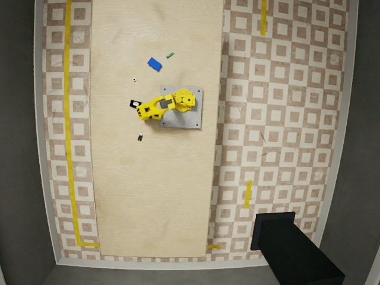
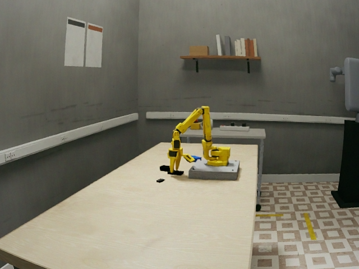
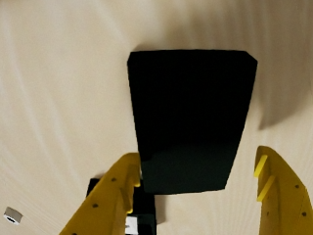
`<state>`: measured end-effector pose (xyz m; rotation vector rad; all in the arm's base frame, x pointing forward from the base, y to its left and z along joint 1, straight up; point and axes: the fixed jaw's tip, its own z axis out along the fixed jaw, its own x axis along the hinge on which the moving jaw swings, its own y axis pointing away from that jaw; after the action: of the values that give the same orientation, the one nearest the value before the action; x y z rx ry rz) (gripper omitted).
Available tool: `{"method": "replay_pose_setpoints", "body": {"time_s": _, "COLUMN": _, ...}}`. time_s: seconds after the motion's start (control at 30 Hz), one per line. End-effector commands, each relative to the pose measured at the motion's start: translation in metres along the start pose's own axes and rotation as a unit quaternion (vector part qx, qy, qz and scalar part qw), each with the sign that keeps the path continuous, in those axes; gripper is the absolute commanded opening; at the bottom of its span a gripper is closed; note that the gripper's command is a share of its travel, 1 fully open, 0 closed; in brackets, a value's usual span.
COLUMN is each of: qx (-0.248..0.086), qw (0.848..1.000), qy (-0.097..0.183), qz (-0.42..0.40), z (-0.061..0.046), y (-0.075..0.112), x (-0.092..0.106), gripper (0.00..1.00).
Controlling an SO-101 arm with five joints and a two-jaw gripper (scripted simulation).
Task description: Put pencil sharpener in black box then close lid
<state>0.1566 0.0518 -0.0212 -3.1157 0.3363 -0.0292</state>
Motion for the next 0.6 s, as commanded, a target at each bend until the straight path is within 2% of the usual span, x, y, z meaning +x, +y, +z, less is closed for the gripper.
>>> {"method": "replay_pose_setpoints", "body": {"time_s": 0.0, "qx": -0.006, "qw": 1.000, "qy": -0.010, "qz": 0.000, "z": 0.0041, "y": 0.0032, "x": -0.0041, "gripper": 0.28}}
{"method": "replay_pose_setpoints", "body": {"time_s": 0.3, "qx": -0.006, "qw": 1.000, "qy": -0.010, "qz": 0.000, "z": 0.0099, "y": 0.0066, "x": -0.0076, "gripper": 0.28}}
{"method": "replay_pose_setpoints", "body": {"time_s": 0.57, "qx": -0.006, "qw": 1.000, "qy": -0.010, "qz": 0.000, "z": 0.0103, "y": 0.0068, "x": -0.0079, "gripper": 0.28}}
